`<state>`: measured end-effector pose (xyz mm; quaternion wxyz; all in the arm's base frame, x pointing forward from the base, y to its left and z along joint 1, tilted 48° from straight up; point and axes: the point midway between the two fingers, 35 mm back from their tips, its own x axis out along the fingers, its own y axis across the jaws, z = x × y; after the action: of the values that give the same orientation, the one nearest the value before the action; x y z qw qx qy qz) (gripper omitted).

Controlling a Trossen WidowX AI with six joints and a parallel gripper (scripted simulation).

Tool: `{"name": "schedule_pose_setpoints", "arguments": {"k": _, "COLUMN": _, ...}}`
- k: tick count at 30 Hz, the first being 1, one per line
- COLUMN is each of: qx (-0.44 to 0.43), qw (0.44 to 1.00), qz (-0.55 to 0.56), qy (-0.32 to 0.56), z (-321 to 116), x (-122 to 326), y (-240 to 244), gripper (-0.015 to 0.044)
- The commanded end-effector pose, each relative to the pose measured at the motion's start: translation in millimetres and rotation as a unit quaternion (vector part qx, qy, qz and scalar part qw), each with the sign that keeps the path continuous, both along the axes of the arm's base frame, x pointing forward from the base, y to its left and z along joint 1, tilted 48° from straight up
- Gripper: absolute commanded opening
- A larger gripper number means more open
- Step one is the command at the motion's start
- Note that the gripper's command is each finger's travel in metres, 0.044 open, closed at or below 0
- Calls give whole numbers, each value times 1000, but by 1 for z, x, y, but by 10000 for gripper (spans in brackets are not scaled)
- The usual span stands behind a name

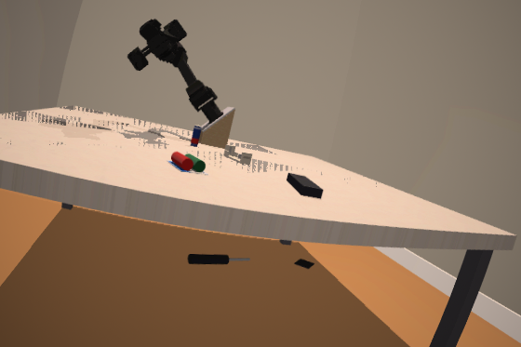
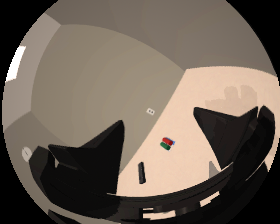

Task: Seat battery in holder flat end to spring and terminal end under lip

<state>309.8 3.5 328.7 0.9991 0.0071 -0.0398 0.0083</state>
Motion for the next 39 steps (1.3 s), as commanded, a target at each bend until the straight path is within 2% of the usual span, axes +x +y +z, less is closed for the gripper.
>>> {"name": "schedule_pose_setpoints", "arguments": {"k": 1, "qx": 6, "qw": 1000, "qz": 0, "qy": 9, "z": -4, "x": 2, "y": 1, "gripper": 374}}
{"name": "schedule_pose_setpoints", "arguments": {"k": 3, "qx": 53, "qw": 995, "qz": -1, "qy": 83, "z": -35, "x": 14, "y": 9, "gripper": 321}}
{"name": "schedule_pose_setpoints", "arguments": {"k": 5, "qx": 110, "qw": 975, "qz": -18, "qy": 193, "z": -84, "x": 23, "y": 23, "gripper": 269}}
{"name": "schedule_pose_setpoints", "arguments": {"k": 9, "qx": 161, "qw": 917, "qz": -82, "qy": 355, "z": -159, "x": 15, "y": 43, "gripper": 164}}
{"name": "schedule_pose_setpoints", "arguments": {"k": 12, "qx": 160, "qw": 856, "qz": -166, "qy": 463, "z": -211, "x": -10, "y": 53, "gripper": 85}}
{"name": "schedule_pose_setpoints", "arguments": {"k": 15, "qx": 119, "qw": 798, "qz": -263, "qy": 529, "z": -245, "x": -43, "y": 55, "gripper": 6}}
{"name": "schedule_pose_setpoints", "arguments": {"k": 18, "qx": 46, "qw": 754, "qz": -358, "qy": 549, "z": -259, "x": -75, "y": 50, "gripper": 0}}
{"name": "schedule_pose_setpoints", "arguments": {"k": 22, "qx": -56, "qw": 727, "qz": -443, "qy": 522, "z": -254, "x": -99, "y": 45, "gripper": 0}}
{"name": "schedule_pose_setpoints", "arguments": {"k": 34, "qx": -62, "qw": 726, "qz": -446, "qy": 520, "z": -254, "x": -99, "y": 44, "gripper": 0}}
{"name": "schedule_pose_setpoints", "arguments": {"k": 39, "qx": -60, "qw": 727, "qz": -444, "qy": 521, "z": -279, "x": -91, "y": 20, "gripper": 0}}
